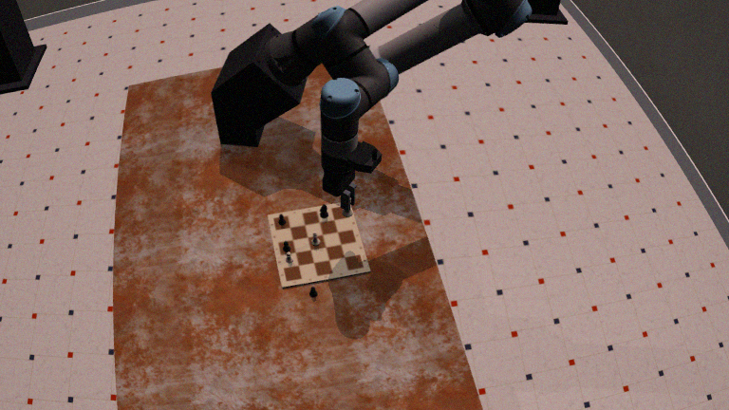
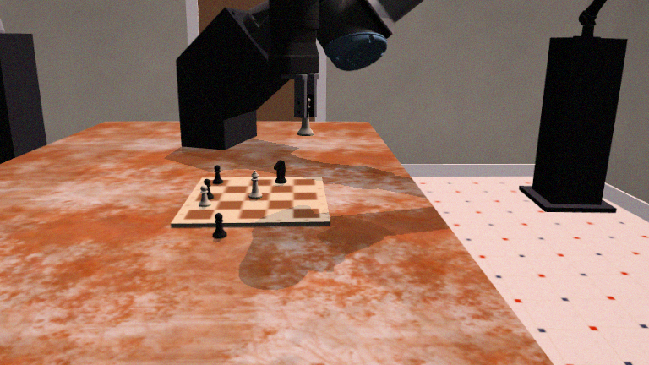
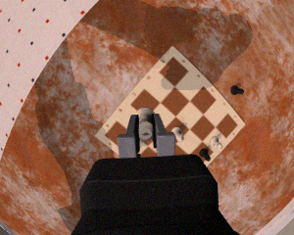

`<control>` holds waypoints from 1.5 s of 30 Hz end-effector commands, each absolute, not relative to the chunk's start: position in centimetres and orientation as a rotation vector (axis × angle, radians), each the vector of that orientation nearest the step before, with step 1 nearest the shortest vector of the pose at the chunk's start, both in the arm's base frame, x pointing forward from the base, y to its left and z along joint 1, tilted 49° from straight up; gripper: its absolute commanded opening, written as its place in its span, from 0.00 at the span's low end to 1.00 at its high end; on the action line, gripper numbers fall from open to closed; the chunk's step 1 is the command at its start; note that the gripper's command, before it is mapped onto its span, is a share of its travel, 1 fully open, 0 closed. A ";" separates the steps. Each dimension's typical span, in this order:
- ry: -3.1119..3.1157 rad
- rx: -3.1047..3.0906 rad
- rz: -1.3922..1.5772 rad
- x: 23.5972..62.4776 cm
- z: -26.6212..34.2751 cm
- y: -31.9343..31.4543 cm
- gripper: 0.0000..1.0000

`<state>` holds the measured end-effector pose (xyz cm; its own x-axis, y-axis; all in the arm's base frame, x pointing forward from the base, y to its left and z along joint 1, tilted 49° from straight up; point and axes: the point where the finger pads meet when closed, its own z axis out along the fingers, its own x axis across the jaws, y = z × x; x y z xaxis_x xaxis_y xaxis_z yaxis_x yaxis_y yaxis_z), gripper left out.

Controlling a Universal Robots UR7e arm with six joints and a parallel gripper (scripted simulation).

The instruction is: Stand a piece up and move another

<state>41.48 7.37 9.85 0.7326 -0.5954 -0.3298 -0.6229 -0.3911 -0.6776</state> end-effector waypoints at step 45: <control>0.897 -2.102 0.035 44.1 4.1 13.5 0.00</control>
